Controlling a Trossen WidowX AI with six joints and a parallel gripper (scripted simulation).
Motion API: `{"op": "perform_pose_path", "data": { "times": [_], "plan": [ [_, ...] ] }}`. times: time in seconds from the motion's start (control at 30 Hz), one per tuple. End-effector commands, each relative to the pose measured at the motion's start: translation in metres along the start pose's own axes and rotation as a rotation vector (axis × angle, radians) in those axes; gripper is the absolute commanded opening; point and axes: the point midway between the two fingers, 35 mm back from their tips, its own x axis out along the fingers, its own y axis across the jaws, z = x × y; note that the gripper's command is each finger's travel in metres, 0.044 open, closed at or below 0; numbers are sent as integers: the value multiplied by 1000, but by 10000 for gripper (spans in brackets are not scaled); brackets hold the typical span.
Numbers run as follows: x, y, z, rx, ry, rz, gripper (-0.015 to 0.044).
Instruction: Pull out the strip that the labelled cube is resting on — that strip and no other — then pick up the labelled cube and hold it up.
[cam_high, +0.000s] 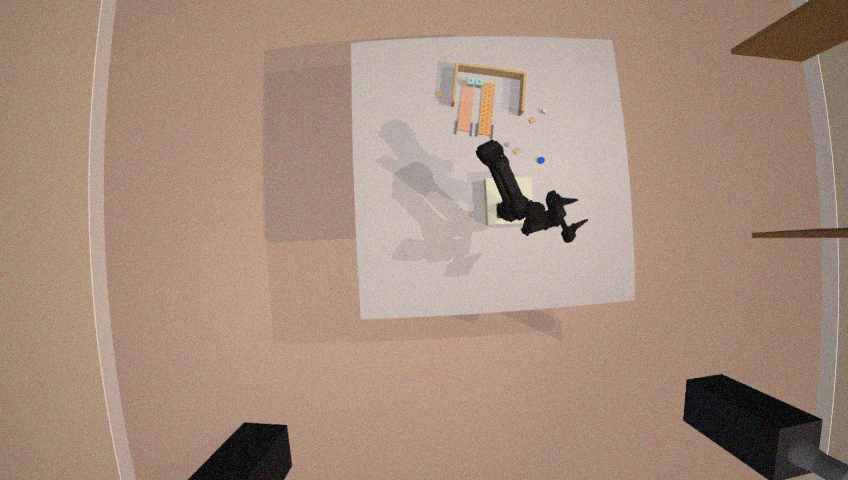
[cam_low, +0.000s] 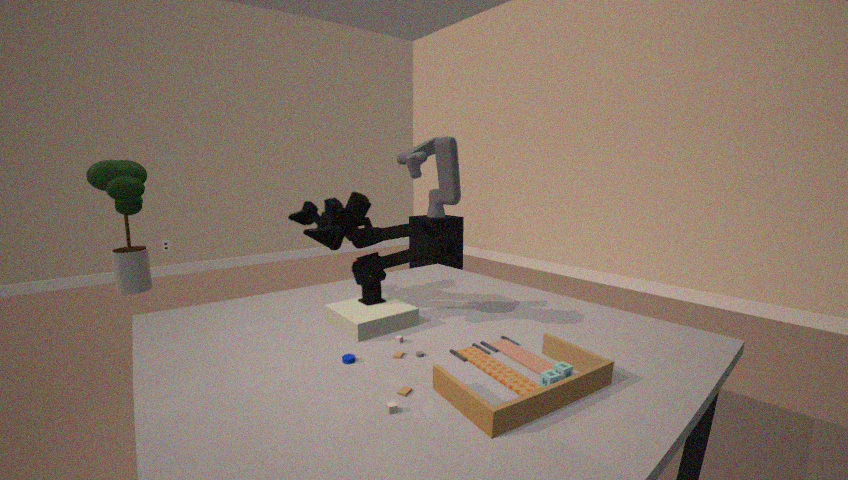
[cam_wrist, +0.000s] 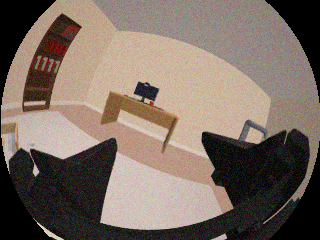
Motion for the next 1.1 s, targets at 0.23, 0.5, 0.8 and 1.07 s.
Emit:
{"op": "perform_pose_path", "data": {
  "times": [0.23, 0.5, 0.8, 1.07],
  "plan": [
    [20, 10, 13, 82, -69, 94, 400],
    [55, 41, 33, 289, -118, 270, 400],
    [83, 101, 54, 461, -75, 504, 400],
    [85, 175, 74, 523, 23, 741, 400]
  ]
}}
